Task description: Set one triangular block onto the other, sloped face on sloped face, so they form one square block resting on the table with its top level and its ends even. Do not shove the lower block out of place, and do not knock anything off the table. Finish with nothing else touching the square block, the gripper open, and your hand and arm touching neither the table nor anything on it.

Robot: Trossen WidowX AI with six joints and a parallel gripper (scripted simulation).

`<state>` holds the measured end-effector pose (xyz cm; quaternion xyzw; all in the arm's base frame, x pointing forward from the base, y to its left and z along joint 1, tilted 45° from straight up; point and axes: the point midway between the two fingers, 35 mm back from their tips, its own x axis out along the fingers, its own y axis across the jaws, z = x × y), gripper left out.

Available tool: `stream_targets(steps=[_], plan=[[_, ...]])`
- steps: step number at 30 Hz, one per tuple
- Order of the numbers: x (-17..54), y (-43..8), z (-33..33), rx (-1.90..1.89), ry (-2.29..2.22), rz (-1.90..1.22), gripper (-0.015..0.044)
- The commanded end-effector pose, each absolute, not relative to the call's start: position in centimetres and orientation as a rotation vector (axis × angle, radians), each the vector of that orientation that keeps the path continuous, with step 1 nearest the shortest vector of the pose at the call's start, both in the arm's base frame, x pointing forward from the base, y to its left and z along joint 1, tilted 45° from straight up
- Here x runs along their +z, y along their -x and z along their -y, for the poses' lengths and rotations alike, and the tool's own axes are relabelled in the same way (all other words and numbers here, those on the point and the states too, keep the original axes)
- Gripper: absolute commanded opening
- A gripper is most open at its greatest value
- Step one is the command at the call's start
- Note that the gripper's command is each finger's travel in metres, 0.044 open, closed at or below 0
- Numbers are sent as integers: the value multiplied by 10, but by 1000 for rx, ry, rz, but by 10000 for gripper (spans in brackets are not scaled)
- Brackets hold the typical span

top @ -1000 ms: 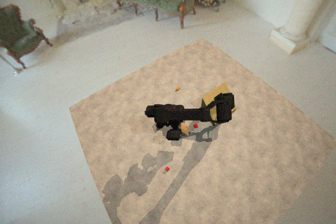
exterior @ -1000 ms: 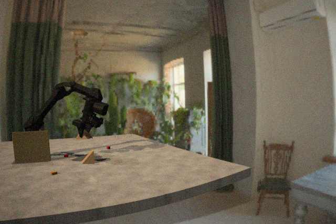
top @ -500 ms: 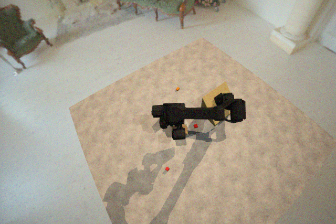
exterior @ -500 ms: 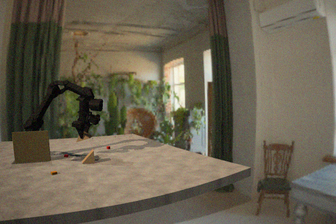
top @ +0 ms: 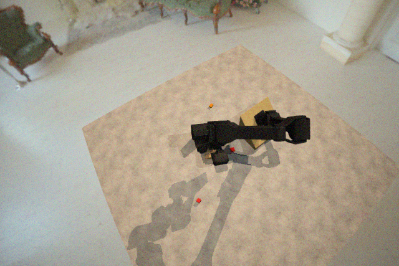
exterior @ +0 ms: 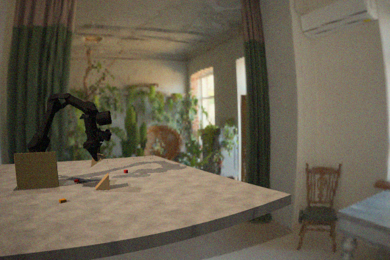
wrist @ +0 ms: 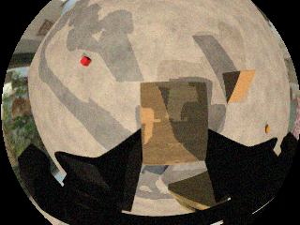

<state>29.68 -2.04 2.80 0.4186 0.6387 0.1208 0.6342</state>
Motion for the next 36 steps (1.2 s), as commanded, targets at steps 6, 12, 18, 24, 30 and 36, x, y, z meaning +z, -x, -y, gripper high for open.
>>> stream_targets(steps=[6, 12, 18, 24, 30, 36], plan=[[33, -293, 19, 298, -854, -1287, 0], [36, -290, 17, 309, -788, -1185, 0], [36, -290, 17, 310, -781, -1173, 0], [28, -286, 37, 294, -770, -1179, 0], [18, -278, 64, 279, -761, -1187, 0], [7, -268, 89, 270, -756, -1194, 0]])
